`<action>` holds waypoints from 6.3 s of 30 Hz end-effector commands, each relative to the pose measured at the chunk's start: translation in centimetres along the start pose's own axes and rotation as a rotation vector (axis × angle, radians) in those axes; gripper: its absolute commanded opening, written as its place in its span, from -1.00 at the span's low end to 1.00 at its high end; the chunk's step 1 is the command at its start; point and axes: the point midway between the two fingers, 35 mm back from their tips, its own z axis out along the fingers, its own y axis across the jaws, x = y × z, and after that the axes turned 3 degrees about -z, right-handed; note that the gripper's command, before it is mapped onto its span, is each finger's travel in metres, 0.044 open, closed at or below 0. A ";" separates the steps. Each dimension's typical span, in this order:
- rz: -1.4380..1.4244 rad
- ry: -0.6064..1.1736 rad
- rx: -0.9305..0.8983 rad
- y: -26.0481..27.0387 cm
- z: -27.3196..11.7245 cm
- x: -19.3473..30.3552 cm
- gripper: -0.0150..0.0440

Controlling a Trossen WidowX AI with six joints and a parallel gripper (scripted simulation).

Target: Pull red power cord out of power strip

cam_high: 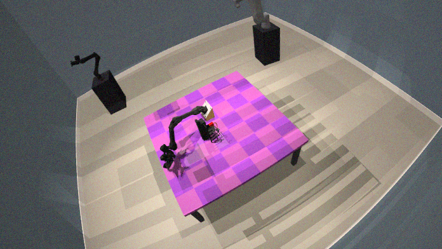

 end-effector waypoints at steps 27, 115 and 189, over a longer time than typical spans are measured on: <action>-0.115 1.031 -0.173 33.8 -2.6 29.1 0.05; -1.828 1.862 -1.373 37.8 -33.1 25.4 -0.13; -1.828 1.855 -1.379 45.7 -36.9 30.2 1.00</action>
